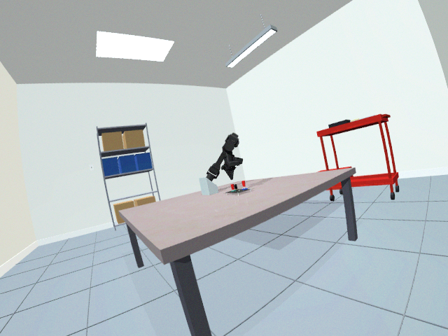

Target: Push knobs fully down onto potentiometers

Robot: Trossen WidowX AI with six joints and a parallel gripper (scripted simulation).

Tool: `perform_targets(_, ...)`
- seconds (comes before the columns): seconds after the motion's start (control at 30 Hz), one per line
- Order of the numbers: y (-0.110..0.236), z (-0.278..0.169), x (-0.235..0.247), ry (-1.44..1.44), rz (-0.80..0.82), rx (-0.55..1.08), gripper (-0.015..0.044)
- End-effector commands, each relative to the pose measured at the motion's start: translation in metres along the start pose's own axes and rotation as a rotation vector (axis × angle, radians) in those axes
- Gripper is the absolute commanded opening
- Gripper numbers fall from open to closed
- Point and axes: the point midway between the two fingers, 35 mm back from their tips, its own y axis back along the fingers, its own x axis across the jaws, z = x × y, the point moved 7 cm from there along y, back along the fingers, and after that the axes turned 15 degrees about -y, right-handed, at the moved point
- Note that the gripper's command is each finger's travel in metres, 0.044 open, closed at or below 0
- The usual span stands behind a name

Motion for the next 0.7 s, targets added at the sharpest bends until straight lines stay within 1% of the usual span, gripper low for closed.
perform_targets(0.0,0.001,0.003,-0.002,-0.137,0.002,-0.005,0.0)
perform_targets(0.67,0.007,0.013,-0.006,-0.831,0.019,-0.007,0.0)
